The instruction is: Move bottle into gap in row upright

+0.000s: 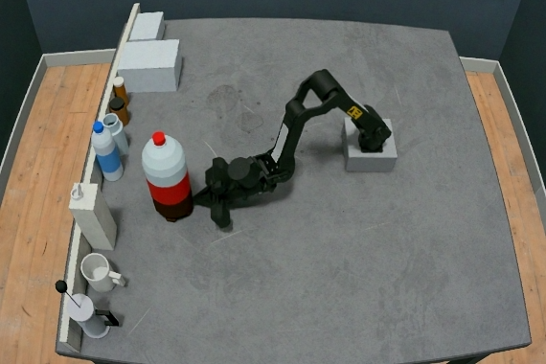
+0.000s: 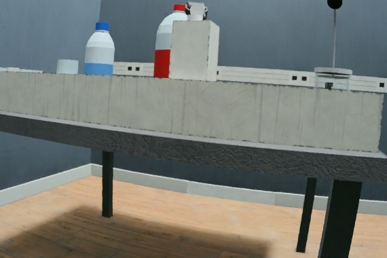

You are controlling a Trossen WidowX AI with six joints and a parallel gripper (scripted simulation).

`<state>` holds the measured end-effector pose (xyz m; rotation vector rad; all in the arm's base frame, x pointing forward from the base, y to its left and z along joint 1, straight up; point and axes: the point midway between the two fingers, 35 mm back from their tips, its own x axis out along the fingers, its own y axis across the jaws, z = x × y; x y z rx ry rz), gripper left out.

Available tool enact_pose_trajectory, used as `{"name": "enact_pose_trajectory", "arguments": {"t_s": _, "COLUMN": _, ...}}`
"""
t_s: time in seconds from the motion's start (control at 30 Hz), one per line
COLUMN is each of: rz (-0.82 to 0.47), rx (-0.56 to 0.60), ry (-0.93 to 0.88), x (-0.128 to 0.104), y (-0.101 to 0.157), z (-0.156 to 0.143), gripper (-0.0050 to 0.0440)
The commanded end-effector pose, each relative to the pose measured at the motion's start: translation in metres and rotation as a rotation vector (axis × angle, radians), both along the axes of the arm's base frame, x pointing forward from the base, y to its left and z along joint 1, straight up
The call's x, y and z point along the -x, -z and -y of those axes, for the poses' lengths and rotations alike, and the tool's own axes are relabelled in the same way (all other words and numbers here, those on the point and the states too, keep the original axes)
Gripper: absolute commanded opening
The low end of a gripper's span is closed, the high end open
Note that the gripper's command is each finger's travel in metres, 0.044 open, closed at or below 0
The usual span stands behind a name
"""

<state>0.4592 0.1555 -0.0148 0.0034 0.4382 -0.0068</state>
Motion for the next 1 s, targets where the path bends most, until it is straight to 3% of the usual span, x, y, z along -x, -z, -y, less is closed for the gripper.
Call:
{"name": "enact_pose_trajectory", "arguments": {"t_s": 0.0, "rz": 0.014, "rx": -0.002, "ry": 0.005, "x": -0.0097, "y": -0.0047, "z": 0.0017, "gripper": -0.005}}
{"name": "enact_pose_trajectory", "arguments": {"t_s": 0.97, "rz": 0.015, "rx": -0.001, "ry": 0.007, "x": -0.0163, "y": -0.005, "z": 0.0024, "gripper": -0.005}}
